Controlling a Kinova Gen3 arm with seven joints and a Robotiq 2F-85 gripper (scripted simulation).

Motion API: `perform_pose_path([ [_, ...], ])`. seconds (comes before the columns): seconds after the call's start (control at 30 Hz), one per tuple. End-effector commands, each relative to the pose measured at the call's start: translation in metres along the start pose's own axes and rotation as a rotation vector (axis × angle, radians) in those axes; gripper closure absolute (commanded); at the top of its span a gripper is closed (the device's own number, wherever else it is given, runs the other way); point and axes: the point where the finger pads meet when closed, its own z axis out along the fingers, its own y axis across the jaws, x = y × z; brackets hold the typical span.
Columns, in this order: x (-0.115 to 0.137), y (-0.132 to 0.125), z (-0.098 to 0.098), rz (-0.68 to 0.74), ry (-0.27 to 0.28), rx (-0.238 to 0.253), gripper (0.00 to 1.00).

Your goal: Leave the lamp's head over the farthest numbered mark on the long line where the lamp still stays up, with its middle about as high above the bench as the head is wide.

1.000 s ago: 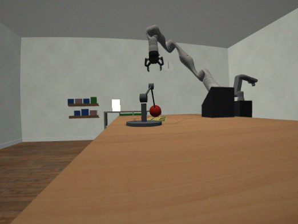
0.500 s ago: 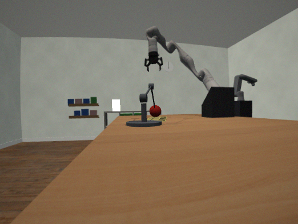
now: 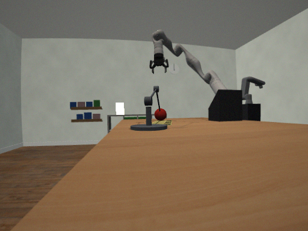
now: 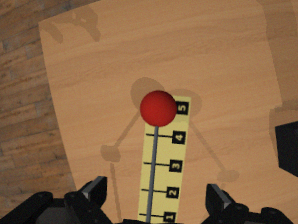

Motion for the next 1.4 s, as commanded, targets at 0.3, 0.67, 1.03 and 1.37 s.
perform_pose_path([
  [0.3, 0.006, -0.001, -0.002, 0.021, -0.130, 0.014, 0.00],
  [0.67, 0.001, 0.000, -0.001, 0.023, -0.263, 0.024, 0.00],
  [1.03, 0.006, -0.001, 0.050, 0.023, -0.264, 0.025, 0.00],
  [1.37, 0.011, -0.003, 0.090, 0.025, -0.266, 0.028, 0.00],
])
